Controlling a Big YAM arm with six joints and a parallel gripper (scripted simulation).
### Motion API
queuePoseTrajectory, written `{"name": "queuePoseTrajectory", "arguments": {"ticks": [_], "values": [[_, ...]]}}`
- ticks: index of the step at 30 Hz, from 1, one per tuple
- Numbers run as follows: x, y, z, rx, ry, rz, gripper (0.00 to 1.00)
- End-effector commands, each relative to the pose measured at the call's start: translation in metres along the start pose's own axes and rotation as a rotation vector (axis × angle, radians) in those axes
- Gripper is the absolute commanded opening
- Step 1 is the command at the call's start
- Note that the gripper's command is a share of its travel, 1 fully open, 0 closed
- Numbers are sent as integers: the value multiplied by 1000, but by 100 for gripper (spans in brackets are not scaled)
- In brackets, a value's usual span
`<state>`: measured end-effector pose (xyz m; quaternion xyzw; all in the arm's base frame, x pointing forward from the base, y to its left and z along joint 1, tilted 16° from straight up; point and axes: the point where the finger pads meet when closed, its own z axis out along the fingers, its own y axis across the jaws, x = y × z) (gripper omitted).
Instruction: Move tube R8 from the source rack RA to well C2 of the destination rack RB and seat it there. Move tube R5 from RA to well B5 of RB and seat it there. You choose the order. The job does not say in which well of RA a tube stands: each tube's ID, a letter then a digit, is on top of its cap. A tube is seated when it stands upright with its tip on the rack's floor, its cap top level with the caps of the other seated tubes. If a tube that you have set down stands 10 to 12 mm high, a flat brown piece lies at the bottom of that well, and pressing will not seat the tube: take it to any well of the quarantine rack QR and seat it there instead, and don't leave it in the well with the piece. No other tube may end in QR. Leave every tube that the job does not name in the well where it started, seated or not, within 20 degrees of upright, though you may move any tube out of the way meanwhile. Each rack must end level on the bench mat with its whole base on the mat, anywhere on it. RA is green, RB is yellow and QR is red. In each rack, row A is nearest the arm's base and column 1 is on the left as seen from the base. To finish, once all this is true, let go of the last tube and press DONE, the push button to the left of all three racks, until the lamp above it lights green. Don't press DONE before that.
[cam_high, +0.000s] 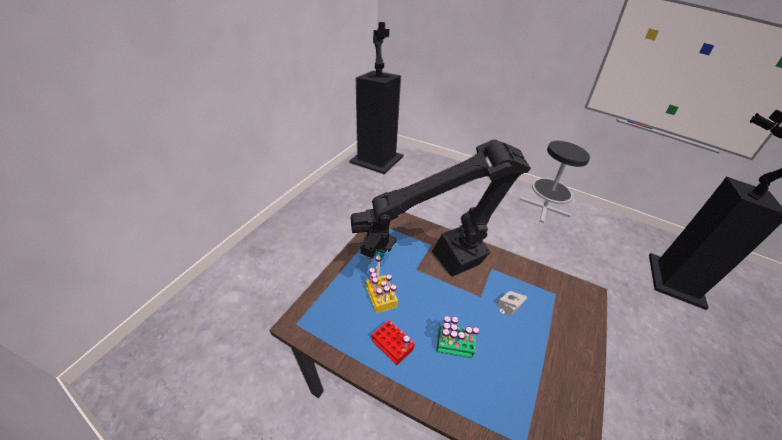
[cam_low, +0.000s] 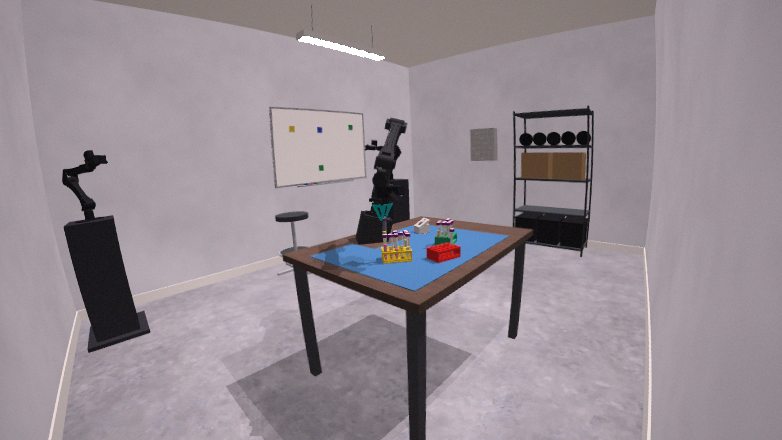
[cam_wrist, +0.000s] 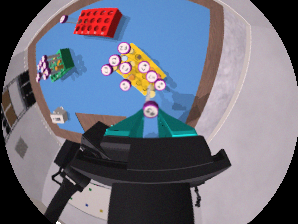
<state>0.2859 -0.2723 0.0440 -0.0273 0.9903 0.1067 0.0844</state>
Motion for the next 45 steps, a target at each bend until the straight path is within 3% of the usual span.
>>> {"name": "queuePoseTrajectory", "arguments": {"ticks": [1, 5, 8, 20, 23, 30, 33, 45], "values": [[-9, -4, 2, 7, -12, 3, 0], [-3, 0, 5, -8, -1, 13, 0], [-11, -7, 1, 13, -17, 3, 0], [-6, 0, 10, -3, -5, 6, 0], [-13, -9, 3, 18, -21, 1, 0], [-4, -1, 13, -4, -4, 9, 0], [-12, -7, 9, 13, -17, 0, 0], [-6, -1, 17, -2, -5, 6, 0]]}}
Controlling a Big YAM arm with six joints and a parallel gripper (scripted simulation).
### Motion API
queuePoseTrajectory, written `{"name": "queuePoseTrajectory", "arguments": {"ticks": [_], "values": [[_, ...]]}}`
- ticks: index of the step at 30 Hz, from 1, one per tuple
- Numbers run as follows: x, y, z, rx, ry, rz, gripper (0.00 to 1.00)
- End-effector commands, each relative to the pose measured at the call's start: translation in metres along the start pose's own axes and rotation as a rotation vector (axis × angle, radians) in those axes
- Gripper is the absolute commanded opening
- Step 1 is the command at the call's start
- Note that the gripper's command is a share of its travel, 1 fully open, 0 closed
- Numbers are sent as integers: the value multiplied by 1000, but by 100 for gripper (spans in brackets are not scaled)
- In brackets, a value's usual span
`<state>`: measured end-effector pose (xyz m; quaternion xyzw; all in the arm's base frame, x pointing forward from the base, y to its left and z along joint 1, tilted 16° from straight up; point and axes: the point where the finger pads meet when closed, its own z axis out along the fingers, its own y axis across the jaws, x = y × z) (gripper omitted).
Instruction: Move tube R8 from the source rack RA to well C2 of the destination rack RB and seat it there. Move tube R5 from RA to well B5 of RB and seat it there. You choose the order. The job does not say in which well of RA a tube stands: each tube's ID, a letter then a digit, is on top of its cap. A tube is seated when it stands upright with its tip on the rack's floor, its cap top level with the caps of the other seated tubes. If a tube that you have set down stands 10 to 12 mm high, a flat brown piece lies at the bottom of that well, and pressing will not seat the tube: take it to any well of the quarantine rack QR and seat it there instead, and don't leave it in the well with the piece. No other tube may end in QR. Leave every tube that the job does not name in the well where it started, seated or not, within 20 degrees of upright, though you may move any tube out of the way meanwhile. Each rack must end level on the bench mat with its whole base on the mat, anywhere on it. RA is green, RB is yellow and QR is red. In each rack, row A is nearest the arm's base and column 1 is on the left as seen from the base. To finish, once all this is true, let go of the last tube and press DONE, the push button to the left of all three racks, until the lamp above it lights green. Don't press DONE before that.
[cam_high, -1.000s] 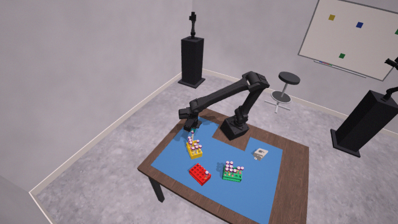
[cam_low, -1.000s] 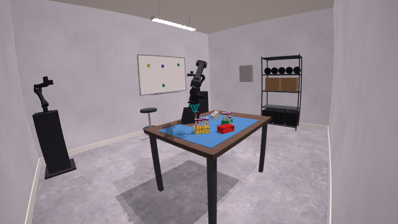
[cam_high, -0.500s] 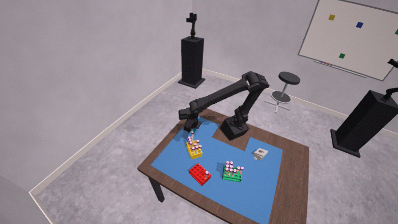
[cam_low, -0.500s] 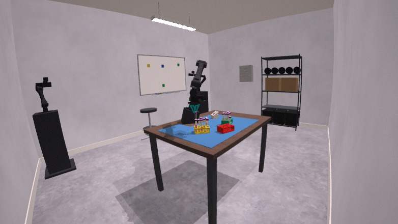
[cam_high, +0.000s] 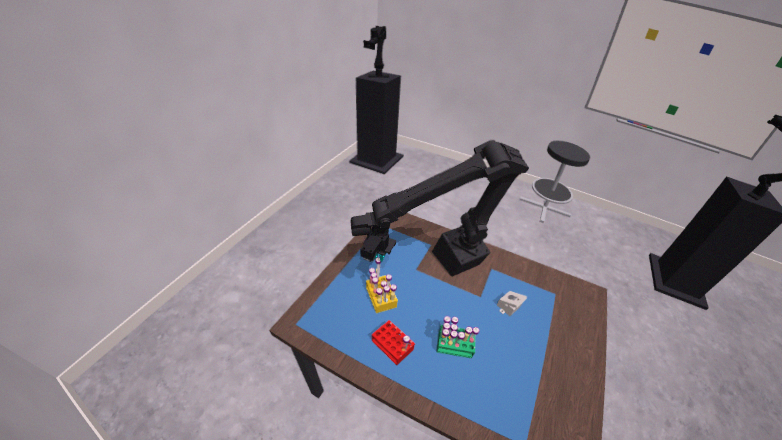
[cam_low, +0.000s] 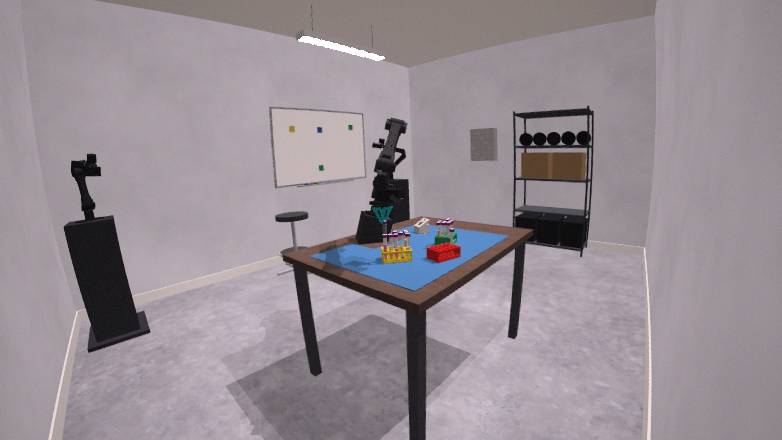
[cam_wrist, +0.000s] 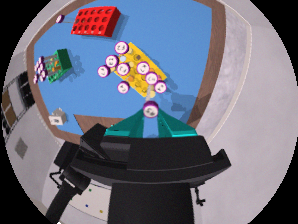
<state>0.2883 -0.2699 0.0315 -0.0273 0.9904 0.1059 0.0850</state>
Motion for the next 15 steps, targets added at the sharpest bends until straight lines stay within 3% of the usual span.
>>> {"name": "queuePoseTrajectory", "arguments": {"ticks": [1, 4, 15], "values": [[-4, 1, 5, -7, -2, 7, 0], [-10, -6, 1, 10, -16, 3, 0], [-6, -2, 8, 1, -8, 5, 0]]}}
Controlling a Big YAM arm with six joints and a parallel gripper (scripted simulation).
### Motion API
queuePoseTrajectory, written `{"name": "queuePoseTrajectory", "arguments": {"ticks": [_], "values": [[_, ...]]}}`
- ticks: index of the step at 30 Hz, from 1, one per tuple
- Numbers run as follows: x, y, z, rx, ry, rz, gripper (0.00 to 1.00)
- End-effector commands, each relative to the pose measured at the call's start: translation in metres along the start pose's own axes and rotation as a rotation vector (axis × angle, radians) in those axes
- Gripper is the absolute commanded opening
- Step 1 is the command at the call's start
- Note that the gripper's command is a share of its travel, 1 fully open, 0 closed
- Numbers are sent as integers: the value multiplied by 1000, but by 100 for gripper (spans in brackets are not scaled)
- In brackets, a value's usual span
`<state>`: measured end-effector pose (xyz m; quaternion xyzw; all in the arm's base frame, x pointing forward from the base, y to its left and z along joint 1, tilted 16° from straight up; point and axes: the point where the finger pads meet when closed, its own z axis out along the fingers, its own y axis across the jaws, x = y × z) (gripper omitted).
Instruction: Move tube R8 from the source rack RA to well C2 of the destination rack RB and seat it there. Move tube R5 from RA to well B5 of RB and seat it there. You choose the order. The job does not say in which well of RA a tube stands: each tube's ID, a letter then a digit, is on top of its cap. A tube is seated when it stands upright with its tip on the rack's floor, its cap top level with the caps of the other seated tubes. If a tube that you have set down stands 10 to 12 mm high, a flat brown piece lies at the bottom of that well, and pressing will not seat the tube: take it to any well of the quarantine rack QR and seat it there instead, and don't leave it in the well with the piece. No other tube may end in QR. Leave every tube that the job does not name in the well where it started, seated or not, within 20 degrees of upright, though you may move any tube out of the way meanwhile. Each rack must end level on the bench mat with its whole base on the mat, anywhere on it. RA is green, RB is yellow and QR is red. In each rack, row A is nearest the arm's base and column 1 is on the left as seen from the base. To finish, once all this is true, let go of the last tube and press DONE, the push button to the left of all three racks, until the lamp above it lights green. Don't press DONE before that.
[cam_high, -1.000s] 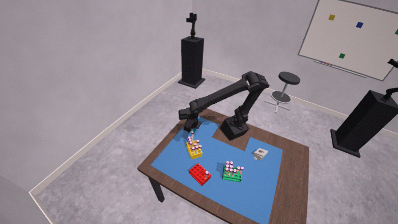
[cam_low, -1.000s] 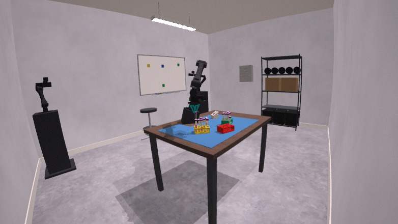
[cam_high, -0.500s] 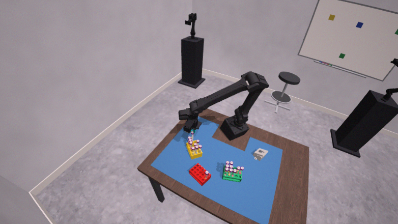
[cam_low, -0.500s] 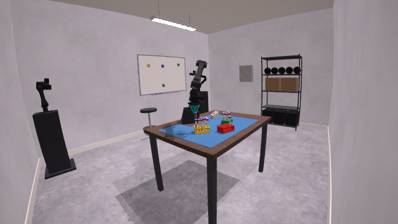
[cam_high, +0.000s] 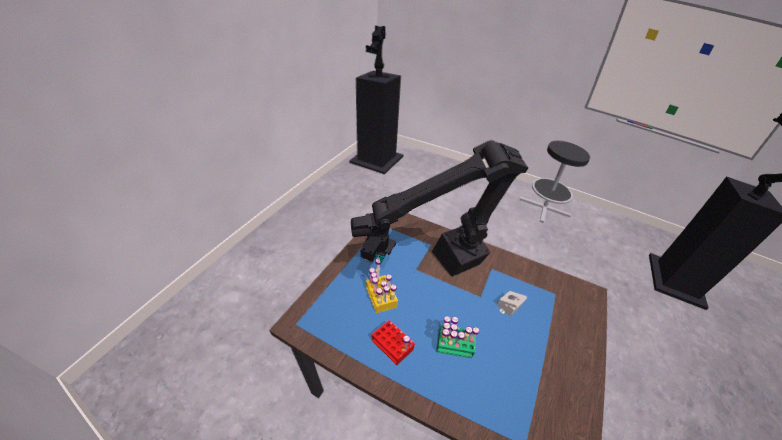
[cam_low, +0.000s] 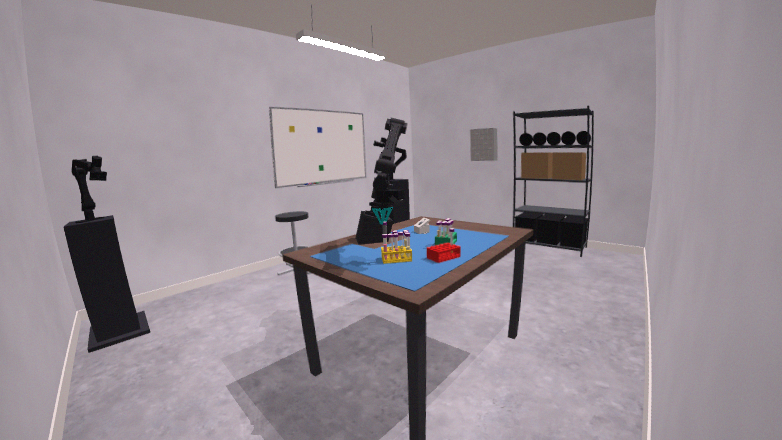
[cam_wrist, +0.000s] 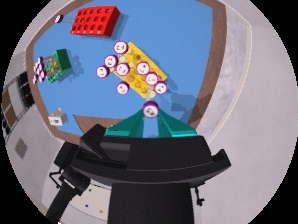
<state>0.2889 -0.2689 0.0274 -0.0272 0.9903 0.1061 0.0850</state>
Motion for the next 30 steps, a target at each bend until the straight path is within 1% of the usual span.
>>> {"name": "queuePoseTrajectory", "arguments": {"ticks": [1, 2, 4, 5, 8, 13, 16, 19, 22, 26, 30], "values": [[-4, 1, 5, -6, -3, 6, 0], [-4, 1, 6, -8, -1, 7, 0], [-10, -6, 1, 10, -15, 3, 0], [-11, -7, 1, 13, -17, 3, 0], [-7, -2, 5, -1, -7, 6, 0], [-8, -4, 5, 4, -10, 5, 0], [-5, 0, 9, -5, -3, 6, 0], [-9, -5, 6, 8, -14, 3, 0], [-5, -1, 10, -3, -5, 8, 0], [-8, -3, 10, 4, -11, 3, 0], [-4, -2, 12, -2, -6, 11, 0]]}}
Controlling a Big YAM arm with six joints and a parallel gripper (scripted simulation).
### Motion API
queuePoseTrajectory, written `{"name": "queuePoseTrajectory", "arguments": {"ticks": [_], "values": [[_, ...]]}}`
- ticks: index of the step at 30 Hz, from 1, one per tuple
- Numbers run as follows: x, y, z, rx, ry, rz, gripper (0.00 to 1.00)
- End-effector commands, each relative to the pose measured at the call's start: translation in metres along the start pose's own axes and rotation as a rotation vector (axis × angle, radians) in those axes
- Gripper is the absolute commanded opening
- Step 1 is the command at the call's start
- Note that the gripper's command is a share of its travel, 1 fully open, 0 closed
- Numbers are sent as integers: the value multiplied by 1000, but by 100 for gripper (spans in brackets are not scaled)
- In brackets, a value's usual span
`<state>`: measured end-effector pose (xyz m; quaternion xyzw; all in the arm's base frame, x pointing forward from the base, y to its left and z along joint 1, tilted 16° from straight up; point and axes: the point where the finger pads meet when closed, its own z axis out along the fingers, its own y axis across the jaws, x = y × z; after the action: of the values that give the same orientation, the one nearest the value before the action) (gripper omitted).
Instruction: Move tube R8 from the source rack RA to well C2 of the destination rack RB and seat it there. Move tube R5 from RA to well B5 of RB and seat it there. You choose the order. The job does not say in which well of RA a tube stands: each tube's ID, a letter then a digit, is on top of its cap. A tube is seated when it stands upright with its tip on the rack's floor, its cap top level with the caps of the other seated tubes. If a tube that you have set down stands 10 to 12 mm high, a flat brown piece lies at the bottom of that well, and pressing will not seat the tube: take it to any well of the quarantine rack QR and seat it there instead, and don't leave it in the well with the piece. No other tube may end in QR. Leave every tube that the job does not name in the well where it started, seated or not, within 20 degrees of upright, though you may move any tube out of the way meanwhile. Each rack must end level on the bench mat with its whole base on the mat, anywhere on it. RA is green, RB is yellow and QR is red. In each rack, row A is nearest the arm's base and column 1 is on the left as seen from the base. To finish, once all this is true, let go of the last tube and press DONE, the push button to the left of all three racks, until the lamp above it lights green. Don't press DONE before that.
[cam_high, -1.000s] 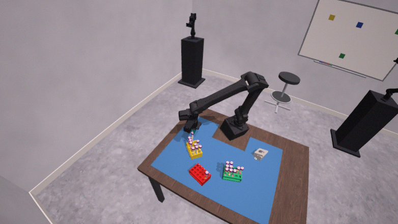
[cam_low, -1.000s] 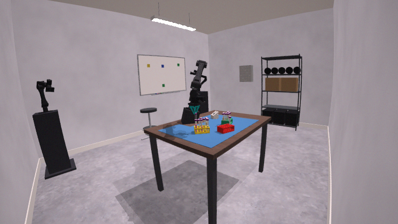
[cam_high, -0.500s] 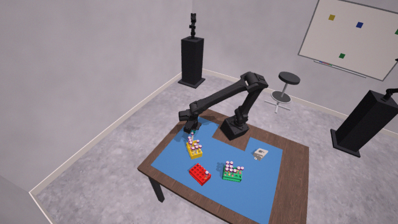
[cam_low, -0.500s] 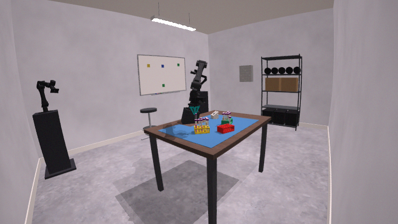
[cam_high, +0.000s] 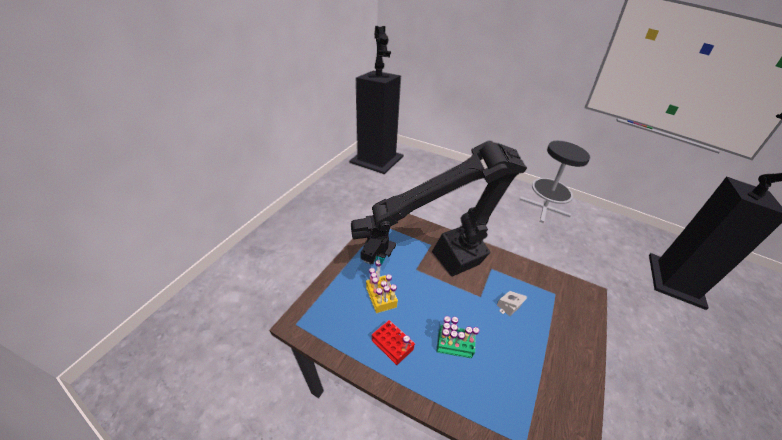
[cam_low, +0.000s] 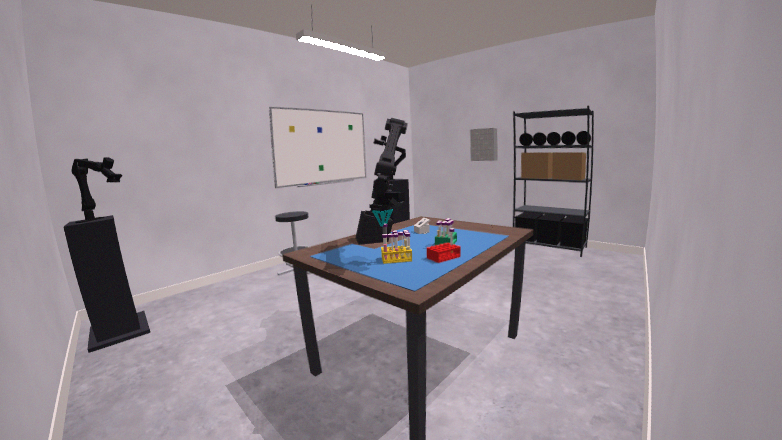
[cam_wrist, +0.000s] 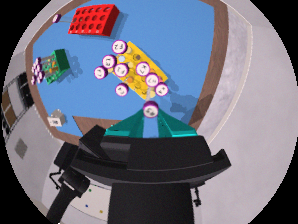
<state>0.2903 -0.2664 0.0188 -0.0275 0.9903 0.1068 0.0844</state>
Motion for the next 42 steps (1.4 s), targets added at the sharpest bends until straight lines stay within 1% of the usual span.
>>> {"name": "queuePoseTrajectory", "arguments": {"ticks": [1, 4, 8, 12, 15, 16, 21, 24, 27, 30, 32, 33, 34, 35, 37, 42], "values": [[-4, -2, 4, 0, -8, 10, 0], [-7, -4, 3, 5, -11, 5, 0], [0, -5, 6, 0, -8, 16, 0], [-1, -13, 3, 13, -18, 14, 0], [1, -12, 4, 8, -14, 14, 0], [-1, -7, 6, 1, -8, 2, 0], [-1, -9, 8, 6, -12, -1, 0], [1, -7, 11, 1, -8, 1, 0], [-2, -9, 11, 8, -13, -2, 0], [1, -4, 16, -3, -5, 1, 0], [1, -4, 16, -3, -5, 1, 0], [-12, -16, 5, 22, -24, -8, 0], [-15, -18, 4, 29, -29, -11, 0], [-14, -17, 6, 28, -28, -10, 0], [-8, -10, 13, 13, -16, -4, 0], [-1, -6, 20, 1, -6, 8, 0]]}}
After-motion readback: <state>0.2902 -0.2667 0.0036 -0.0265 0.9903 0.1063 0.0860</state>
